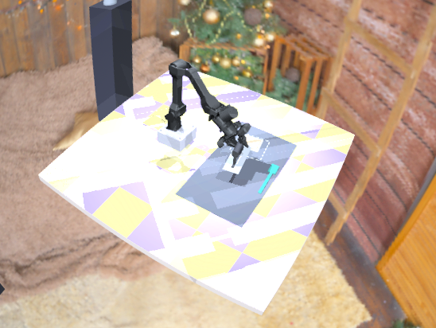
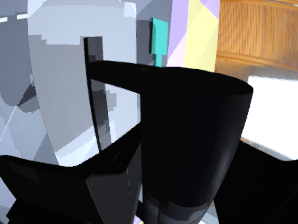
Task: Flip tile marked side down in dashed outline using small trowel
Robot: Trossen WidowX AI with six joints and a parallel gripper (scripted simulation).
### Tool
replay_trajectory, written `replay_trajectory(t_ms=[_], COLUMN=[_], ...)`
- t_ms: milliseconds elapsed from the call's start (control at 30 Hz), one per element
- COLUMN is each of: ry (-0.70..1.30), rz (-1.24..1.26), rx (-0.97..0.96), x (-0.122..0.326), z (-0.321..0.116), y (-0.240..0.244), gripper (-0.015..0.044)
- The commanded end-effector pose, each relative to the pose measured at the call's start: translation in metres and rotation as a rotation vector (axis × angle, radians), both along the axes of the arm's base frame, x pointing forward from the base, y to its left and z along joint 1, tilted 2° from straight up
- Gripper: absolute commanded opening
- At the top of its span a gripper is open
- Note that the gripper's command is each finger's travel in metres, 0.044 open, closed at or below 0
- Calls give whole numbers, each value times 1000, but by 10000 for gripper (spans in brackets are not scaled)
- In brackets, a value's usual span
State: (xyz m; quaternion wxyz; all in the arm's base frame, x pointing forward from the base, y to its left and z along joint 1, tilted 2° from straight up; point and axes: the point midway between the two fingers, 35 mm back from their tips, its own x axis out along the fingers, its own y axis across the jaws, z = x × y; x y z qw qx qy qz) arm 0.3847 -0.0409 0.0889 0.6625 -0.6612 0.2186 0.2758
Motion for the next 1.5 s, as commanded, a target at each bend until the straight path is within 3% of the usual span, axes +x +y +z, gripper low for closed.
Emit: replay_trajectory(t_ms=[0, 1467], ry=[-2, 82], rz=[9, 23], rx=[-2, 19], x=[9, 42], z=[4, -15], y=[12, 204], gripper=[0, 0])
